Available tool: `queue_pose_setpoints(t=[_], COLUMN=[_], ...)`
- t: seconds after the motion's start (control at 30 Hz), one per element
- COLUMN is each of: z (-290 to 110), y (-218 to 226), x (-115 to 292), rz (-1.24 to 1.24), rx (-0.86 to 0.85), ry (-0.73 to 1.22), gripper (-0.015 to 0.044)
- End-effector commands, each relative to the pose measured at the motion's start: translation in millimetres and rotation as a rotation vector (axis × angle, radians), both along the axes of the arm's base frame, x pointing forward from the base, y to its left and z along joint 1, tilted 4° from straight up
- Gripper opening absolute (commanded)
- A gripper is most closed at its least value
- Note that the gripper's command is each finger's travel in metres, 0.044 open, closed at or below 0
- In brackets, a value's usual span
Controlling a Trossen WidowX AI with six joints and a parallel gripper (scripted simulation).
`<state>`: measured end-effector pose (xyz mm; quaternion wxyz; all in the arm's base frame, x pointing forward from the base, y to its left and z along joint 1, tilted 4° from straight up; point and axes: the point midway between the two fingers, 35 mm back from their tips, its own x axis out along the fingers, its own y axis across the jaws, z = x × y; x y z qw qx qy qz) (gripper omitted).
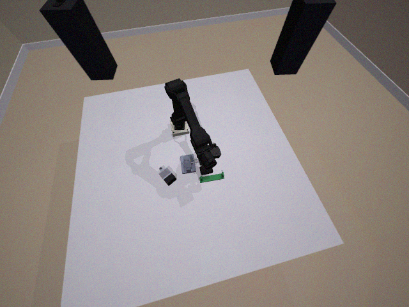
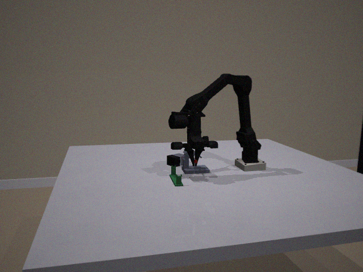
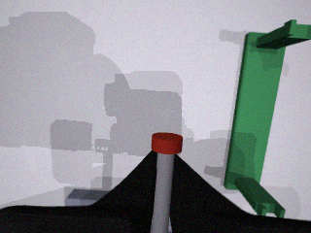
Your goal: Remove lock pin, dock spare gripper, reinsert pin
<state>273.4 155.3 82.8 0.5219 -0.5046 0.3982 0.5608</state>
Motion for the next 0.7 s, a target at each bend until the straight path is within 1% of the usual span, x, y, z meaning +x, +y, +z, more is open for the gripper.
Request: queue_pose_setpoints(t=[0.0, 0.67], z=[3, 9], y=[4, 16], x=[-2, -2], rz=[0.008, 0.008], rx=[0.039, 0.076], ry=[0.004, 0.017], gripper=[0.0, 0.0])
